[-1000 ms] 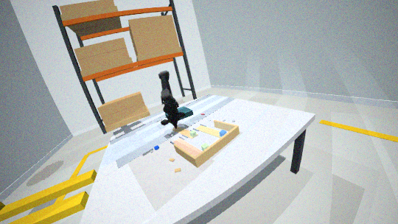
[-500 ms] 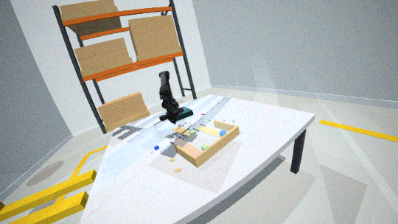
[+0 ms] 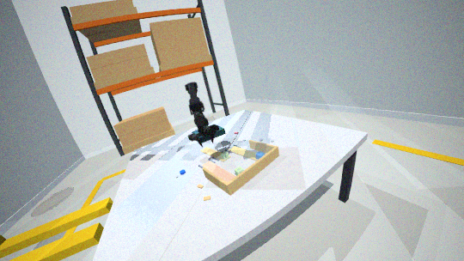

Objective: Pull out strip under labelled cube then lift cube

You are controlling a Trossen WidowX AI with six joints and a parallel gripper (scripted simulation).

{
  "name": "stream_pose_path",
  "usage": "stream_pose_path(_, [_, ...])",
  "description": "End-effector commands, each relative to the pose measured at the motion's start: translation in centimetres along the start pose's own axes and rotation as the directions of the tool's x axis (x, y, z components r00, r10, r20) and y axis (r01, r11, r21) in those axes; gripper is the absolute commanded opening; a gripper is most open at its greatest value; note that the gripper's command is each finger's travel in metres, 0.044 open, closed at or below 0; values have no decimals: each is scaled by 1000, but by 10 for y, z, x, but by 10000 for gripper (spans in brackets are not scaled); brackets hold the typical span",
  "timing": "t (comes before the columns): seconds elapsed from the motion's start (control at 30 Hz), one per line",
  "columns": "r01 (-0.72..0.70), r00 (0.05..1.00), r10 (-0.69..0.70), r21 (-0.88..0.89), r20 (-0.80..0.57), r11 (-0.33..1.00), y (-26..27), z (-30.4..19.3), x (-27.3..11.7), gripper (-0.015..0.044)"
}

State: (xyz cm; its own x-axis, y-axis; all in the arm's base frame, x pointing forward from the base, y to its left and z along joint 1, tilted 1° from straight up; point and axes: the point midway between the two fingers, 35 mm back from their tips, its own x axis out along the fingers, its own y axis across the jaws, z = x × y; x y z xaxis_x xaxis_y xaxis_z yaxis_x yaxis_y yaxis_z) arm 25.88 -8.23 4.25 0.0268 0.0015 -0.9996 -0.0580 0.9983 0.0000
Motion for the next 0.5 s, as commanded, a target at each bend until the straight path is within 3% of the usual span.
stream_pose_path(0.0, [-1,1000,1,7,-5,1000,1,15,-1,440])
stream_pose_path(0.47, [-1,1000,1,7,0,1000,7,70,-10,440])
